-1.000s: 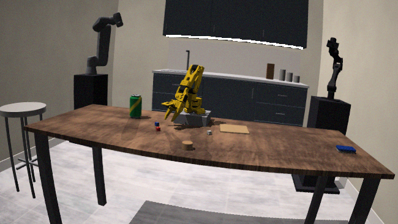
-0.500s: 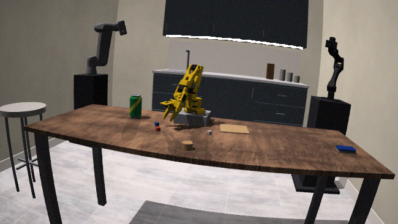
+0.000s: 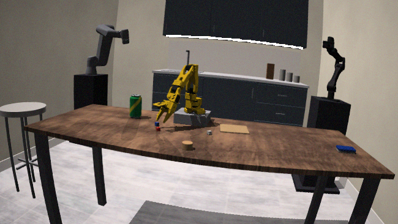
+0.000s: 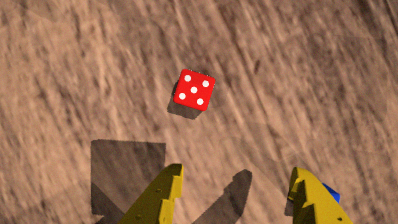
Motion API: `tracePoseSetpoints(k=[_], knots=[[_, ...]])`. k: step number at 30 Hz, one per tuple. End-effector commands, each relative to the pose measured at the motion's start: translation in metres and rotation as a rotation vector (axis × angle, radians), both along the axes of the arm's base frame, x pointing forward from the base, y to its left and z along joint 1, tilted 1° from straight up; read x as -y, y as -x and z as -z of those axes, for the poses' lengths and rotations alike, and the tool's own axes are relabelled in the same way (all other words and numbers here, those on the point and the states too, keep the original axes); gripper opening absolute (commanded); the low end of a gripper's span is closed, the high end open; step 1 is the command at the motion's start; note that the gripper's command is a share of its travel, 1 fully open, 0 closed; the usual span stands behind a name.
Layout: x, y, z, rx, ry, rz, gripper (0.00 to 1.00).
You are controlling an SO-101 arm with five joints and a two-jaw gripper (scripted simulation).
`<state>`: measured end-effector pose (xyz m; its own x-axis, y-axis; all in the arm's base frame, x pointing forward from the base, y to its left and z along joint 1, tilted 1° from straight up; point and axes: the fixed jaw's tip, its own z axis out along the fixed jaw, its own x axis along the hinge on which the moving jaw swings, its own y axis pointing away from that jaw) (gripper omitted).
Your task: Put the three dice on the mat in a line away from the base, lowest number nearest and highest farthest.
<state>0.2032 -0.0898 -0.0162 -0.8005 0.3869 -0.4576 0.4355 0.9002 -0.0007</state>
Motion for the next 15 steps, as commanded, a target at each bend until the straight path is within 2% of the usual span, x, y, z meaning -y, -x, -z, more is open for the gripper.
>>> tracePoseSetpoints(k=[1, 15], knots=[[0.0016, -0.0069, 0.0032, -0.017, -0.012, -0.001, 0.25], [0.0021, -0.008, 0.0036, -0.017, -0.012, -0.002, 0.25]])
